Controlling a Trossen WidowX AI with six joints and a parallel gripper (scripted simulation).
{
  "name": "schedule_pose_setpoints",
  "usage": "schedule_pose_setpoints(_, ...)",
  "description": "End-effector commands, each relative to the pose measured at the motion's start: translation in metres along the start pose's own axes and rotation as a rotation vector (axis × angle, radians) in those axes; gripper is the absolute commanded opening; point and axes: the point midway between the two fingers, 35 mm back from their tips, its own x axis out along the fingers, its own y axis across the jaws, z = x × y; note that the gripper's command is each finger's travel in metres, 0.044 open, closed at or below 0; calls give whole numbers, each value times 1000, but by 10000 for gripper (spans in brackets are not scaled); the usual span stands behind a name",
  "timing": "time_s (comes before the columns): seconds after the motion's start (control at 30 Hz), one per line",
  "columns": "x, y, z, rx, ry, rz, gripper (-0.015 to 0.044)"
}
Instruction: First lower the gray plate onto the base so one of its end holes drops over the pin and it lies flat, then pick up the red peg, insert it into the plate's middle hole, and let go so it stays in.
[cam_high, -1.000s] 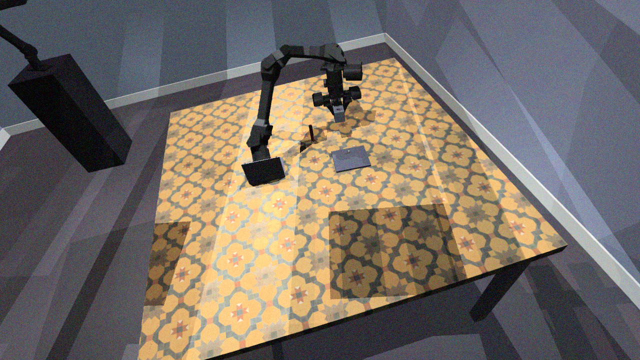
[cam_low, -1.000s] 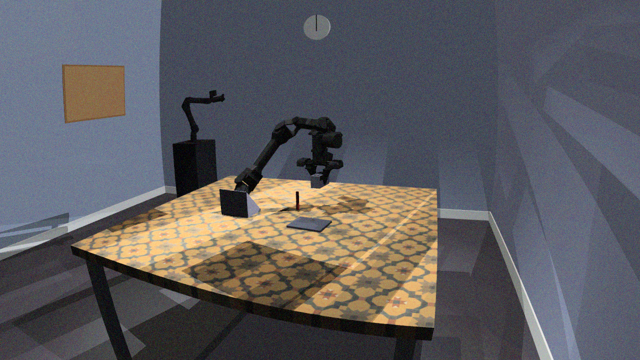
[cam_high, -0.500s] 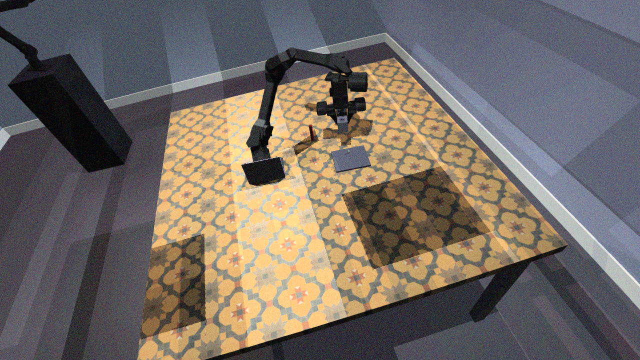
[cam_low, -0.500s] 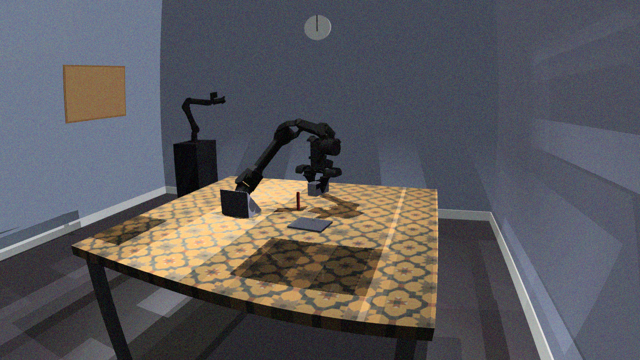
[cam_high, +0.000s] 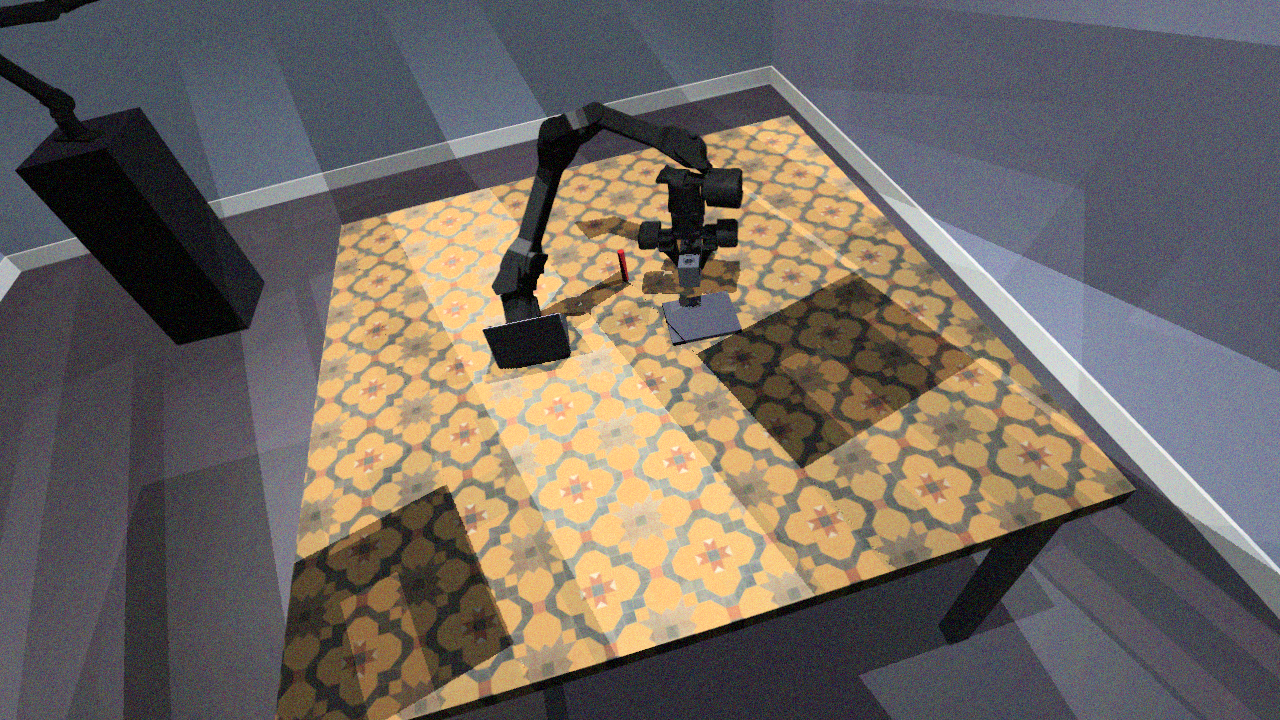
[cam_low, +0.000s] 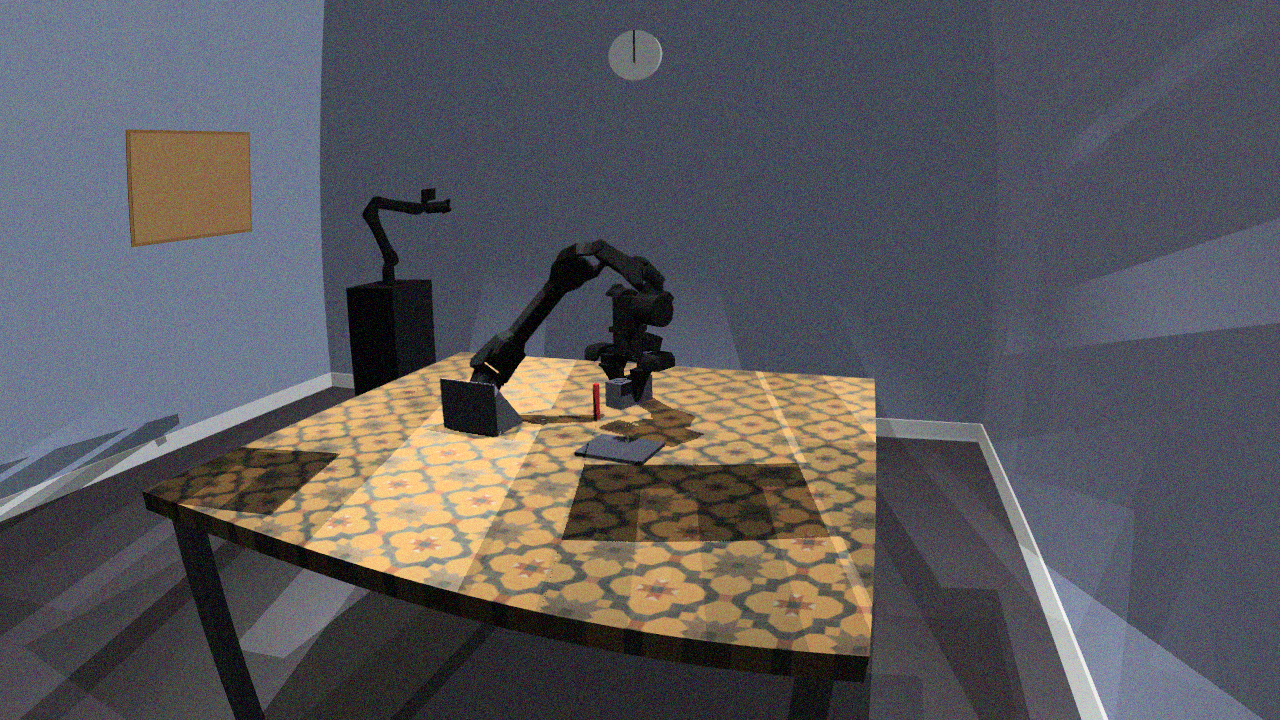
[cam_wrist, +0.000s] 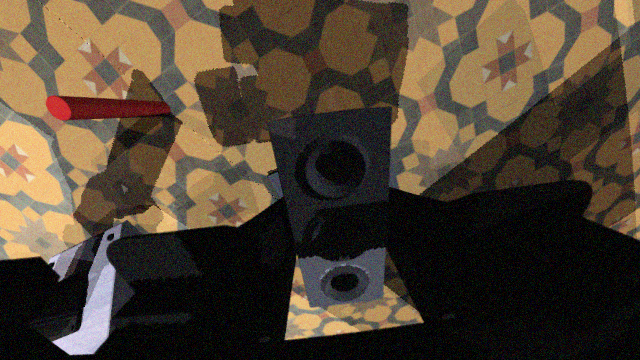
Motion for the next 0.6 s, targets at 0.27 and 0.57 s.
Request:
schedule_pose_setpoints(0.27,20,-4,-34,104,4,7,0)
schedule_pose_setpoints(0.57,29,-5,-51,155,4,7,0)
